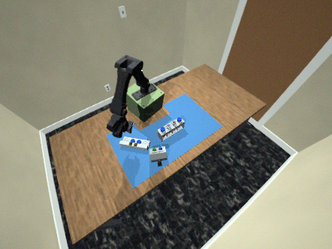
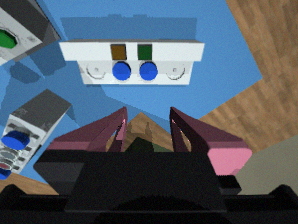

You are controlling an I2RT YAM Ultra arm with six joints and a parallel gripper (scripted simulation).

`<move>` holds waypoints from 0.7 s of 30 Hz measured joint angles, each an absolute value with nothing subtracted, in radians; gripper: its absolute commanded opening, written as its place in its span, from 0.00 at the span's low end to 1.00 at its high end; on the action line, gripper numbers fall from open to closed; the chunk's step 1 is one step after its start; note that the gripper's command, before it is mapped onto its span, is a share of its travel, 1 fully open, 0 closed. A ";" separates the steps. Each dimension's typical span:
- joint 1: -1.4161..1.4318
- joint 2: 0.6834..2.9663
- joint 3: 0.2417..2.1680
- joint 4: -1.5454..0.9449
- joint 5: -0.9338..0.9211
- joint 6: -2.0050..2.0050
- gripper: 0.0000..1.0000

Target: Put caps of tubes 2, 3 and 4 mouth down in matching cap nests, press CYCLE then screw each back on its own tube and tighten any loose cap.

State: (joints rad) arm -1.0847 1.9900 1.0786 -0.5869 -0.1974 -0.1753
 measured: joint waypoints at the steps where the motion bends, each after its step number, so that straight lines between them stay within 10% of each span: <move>1: -1.085 1.990 1.079 -0.587 -0.197 -0.175 0.47; 21: -0.976 1.925 0.992 -0.568 -0.189 0.174 0.49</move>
